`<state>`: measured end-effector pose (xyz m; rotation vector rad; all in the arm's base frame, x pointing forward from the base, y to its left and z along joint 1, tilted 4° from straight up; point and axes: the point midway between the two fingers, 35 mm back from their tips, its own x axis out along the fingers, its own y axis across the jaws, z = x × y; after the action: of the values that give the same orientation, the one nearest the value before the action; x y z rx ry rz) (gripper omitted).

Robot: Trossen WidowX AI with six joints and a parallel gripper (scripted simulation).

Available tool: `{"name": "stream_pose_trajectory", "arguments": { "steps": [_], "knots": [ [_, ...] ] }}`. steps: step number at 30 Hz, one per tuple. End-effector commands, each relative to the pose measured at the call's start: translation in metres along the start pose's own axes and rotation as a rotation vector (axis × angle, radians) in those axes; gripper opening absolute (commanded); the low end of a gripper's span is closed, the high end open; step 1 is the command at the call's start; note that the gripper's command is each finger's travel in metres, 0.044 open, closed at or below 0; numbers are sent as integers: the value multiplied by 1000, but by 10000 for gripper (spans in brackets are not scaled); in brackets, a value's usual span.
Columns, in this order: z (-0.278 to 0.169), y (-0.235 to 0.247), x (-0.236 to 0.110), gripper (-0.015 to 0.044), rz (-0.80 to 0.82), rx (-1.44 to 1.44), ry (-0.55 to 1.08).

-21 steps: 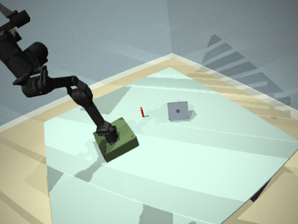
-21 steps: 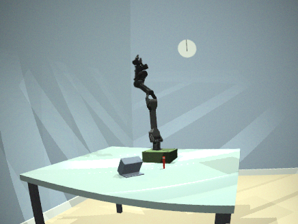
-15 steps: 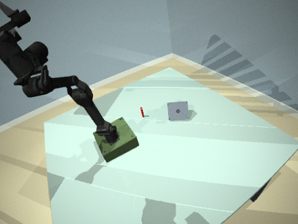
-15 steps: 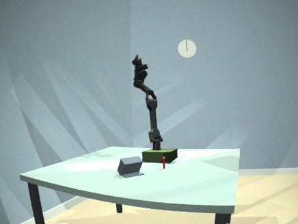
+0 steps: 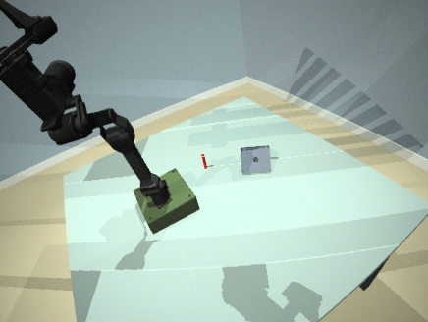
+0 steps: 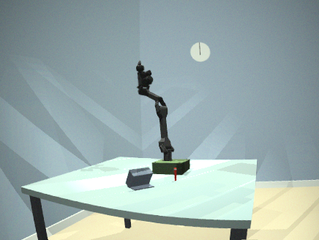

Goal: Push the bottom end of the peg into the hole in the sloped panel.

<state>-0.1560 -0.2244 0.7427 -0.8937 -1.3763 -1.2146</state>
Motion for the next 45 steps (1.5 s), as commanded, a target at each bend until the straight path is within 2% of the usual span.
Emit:
{"name": "stream_pose_trajectory", "arguments": {
  "steps": [1, 25, 45],
  "knots": [
    [-23, 1, -6, 440, -25, 80, 56],
    [-144, 32, -50, 440, -212, 532, 352],
    [-232, 94, -117, 440, -371, 818, 645]
  ]
}}
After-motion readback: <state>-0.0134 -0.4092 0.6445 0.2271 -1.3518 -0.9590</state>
